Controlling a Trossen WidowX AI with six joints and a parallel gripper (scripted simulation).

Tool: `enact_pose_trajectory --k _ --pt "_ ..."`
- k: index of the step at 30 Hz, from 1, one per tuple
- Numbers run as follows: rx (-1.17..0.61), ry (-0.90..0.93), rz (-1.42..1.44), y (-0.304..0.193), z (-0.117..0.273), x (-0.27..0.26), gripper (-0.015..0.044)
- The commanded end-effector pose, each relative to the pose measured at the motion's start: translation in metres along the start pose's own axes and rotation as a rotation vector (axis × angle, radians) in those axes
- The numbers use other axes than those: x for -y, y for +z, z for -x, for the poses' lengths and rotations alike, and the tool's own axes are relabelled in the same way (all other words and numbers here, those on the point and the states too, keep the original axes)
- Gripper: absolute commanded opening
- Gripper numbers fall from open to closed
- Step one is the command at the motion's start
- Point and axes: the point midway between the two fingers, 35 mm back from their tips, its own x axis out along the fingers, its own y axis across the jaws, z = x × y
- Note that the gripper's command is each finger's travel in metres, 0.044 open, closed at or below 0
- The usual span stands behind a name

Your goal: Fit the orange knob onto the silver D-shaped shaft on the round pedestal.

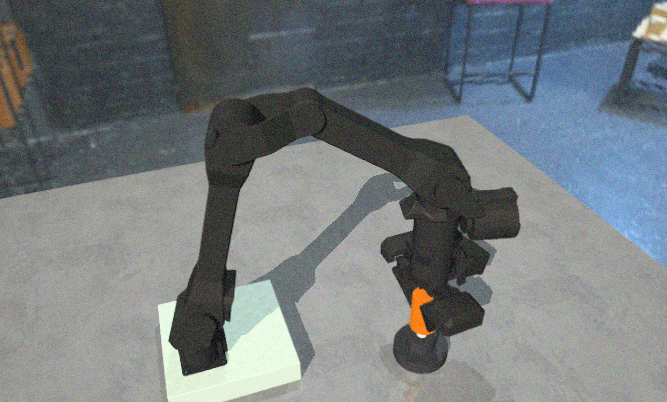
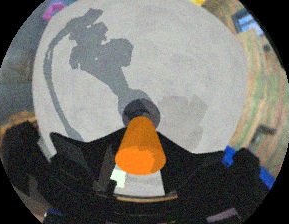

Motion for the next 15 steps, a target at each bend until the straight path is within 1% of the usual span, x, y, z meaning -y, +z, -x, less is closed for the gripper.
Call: enact_pose_trajectory --k 1,15 --pt "0.006 0.001 0.089 0.0016 0.0019 0.0005 0.0" --pt "0.006 0.001 0.089 0.0009 -0.003 0.0 0.0"
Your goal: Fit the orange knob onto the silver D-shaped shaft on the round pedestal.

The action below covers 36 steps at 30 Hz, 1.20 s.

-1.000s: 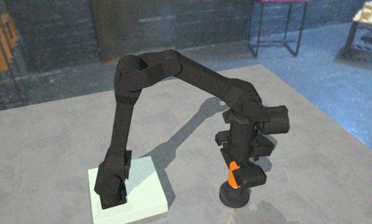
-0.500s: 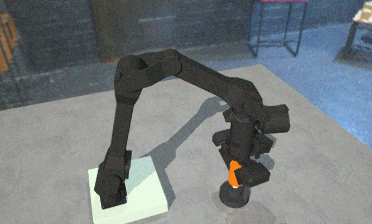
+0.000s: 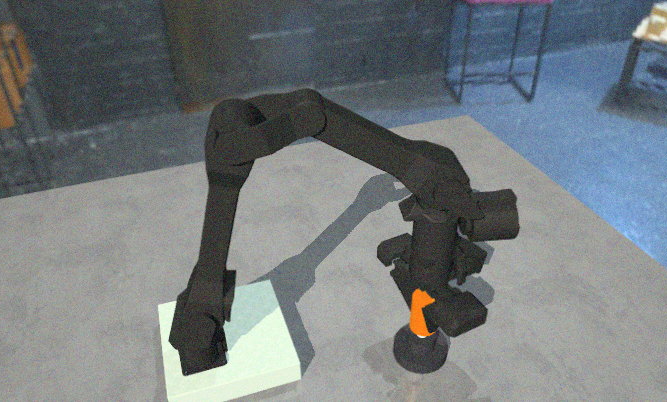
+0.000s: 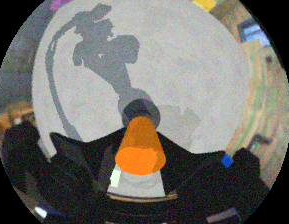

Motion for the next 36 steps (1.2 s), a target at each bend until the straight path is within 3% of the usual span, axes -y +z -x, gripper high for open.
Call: enact_pose_trajectory --k 1,17,24,36 --pt "0.004 0.002 0.005 0.001 -0.0002 -0.0003 0.0" --pt "0.004 0.002 0.005 0.0011 0.0046 -0.0001 0.0" --pt "0.004 0.001 0.204 0.0021 0.0047 0.0006 0.0" --pt "0.004 0.001 0.214 0.001 -0.0008 0.0001 0.0"
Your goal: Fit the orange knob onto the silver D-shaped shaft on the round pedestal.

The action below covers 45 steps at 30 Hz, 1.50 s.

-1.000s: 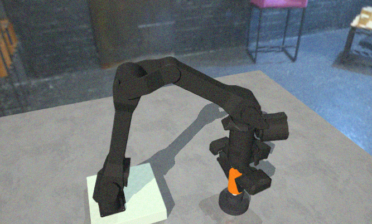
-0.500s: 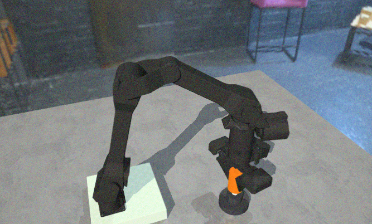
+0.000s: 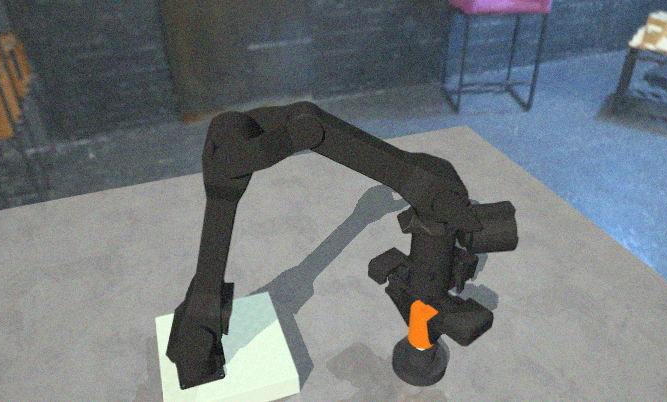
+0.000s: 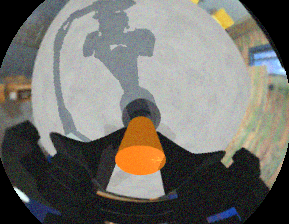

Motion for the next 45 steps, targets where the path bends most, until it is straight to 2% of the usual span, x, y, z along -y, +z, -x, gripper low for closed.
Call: enact_pose_trajectory --k 1,16,23,45 --pt "0.006 0.0 0.006 0.0015 -0.0003 0.0002 0.0" --pt "0.006 0.0 0.015 0.0023 0.0043 0.0007 0.0" --pt "0.006 -0.001 0.215 0.0017 0.0035 0.0008 0.0" --pt "0.006 0.0 0.22 0.0016 -0.0013 0.0003 0.0"
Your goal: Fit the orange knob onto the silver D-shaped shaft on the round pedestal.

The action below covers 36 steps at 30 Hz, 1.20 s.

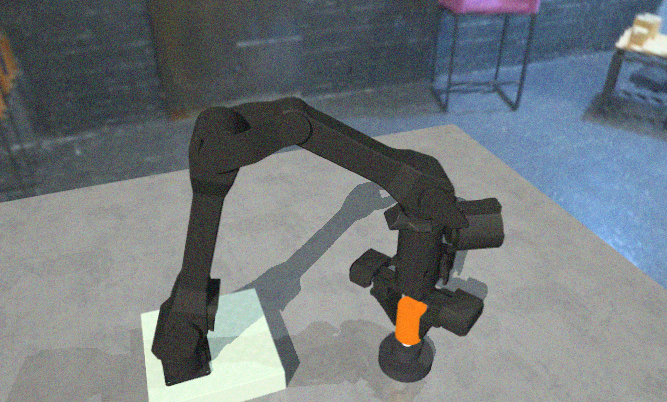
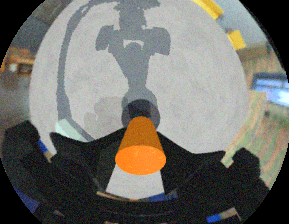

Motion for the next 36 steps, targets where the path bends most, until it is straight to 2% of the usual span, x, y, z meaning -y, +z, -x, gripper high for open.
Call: enact_pose_trajectory --k 1,36 --pt "0.003 0.001 0.008 0.0005 -0.0005 -0.0002 0.0" --pt "0.003 0.001 0.014 0.0002 0.0006 -0.0005 0.0"
